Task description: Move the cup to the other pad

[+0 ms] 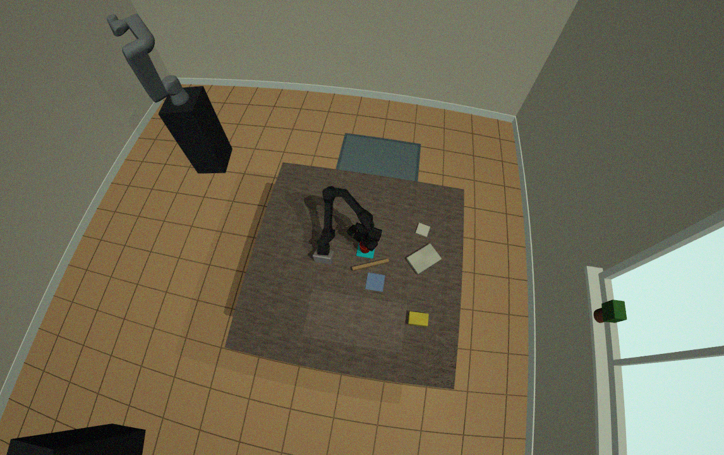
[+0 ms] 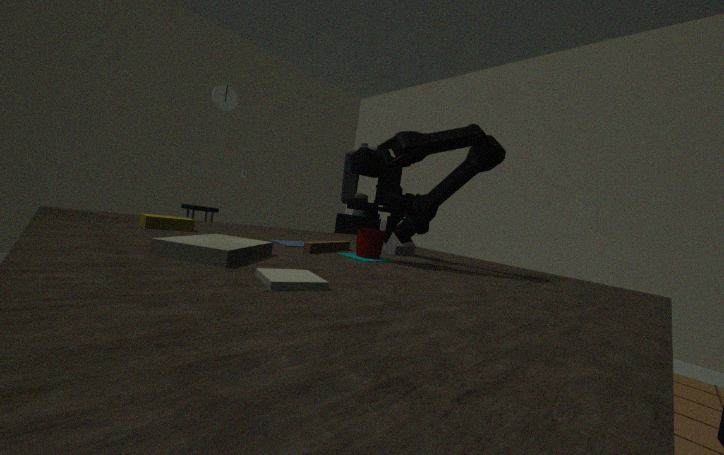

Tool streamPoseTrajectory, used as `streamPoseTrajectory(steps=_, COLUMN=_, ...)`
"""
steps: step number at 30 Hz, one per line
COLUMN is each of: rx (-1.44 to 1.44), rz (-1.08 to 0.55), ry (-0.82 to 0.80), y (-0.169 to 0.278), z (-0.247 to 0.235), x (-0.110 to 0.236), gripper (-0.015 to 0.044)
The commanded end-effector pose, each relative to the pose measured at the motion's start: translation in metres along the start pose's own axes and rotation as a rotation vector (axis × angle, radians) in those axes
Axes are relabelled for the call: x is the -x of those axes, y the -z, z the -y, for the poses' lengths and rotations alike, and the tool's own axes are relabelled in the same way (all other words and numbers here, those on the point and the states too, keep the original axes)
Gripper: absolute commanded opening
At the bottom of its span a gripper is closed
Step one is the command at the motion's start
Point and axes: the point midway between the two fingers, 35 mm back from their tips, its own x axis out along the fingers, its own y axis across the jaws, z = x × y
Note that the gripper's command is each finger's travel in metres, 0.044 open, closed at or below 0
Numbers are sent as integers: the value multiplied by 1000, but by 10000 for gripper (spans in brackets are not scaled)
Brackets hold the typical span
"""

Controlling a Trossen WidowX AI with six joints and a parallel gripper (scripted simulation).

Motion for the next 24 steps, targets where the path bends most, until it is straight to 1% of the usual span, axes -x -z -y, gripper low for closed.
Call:
streamPoseTrajectory(steps=1, rx=2, rz=-1, ry=2, y=0, z=1, x=4, gripper=128)
streamPoseTrajectory(steps=24, rx=-1, rz=1, ry=2, y=0, z=1, x=33, gripper=128)
